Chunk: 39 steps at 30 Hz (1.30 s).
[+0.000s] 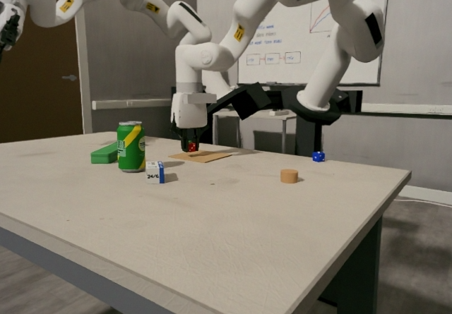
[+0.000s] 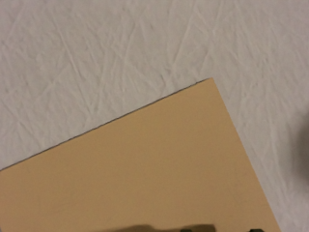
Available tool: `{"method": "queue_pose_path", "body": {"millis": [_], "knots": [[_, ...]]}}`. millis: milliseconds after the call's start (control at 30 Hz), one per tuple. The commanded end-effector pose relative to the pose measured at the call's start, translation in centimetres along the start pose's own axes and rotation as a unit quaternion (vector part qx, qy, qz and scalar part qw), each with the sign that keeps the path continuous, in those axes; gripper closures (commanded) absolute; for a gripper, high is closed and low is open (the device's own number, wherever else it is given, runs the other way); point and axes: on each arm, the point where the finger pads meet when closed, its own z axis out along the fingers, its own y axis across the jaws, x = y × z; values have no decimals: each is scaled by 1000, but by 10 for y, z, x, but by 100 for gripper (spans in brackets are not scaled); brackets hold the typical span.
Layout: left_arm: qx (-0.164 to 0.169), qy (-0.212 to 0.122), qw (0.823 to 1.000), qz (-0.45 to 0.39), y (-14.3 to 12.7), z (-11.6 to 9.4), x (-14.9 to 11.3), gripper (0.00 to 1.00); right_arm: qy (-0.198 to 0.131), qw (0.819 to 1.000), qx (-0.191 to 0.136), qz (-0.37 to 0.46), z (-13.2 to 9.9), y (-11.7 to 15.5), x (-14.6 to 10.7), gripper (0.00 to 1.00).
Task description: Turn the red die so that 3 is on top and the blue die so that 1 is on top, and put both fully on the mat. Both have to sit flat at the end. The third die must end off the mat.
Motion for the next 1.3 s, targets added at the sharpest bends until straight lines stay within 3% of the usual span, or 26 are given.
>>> {"method": "queue_pose_path", "body": {"millis": [0, 1267], "knots": [[-2, 0, 1000, -1, 3, 8, 0, 78, 3, 1000, 0, -1, -2, -1, 2, 0], [-2, 0, 1000, -1, 3, 12, 0, 78, 3, 1000, 0, -1, -2, -1, 2, 0]]}}
